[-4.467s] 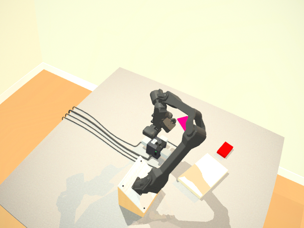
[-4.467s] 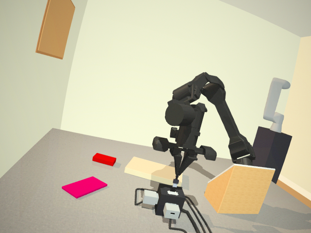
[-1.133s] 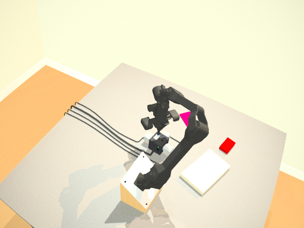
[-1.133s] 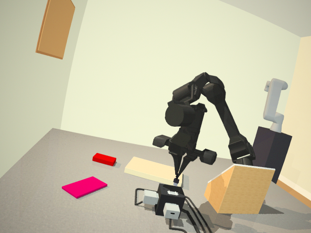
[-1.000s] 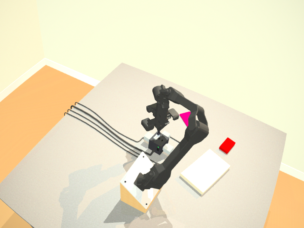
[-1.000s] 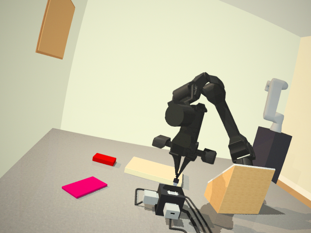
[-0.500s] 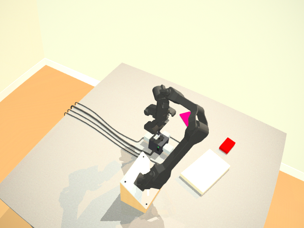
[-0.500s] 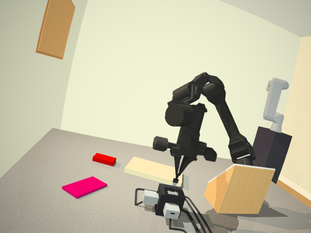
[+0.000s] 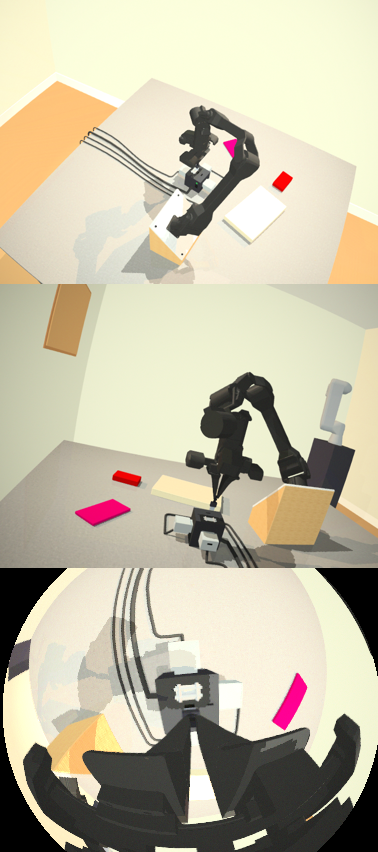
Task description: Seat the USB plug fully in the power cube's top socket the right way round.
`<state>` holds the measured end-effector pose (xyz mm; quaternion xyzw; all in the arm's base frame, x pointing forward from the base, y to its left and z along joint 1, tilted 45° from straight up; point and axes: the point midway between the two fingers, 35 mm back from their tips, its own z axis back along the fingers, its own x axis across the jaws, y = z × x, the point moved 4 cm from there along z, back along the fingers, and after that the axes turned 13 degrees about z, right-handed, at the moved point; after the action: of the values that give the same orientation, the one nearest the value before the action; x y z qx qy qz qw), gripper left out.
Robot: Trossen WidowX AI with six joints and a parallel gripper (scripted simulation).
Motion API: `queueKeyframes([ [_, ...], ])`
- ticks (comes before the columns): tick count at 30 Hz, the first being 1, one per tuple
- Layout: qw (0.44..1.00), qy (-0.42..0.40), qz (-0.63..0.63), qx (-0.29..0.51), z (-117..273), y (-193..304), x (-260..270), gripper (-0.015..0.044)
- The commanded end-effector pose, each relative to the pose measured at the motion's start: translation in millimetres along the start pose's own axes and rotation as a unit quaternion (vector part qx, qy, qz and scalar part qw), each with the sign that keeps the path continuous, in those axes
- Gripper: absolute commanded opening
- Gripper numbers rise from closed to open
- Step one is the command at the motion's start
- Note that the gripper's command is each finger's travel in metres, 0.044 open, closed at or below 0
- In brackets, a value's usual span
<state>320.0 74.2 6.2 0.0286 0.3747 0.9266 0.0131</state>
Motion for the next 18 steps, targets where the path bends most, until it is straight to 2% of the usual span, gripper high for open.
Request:
queueKeyframes([
  [1, 1.0, 0.001, 0.0, -0.002, -0.4, -0.3, -0.1, 0.0],
  [18, 1.0, 0.002, 0.001, -0.009, -2.4, -0.8, -0.3, 0.0],
])
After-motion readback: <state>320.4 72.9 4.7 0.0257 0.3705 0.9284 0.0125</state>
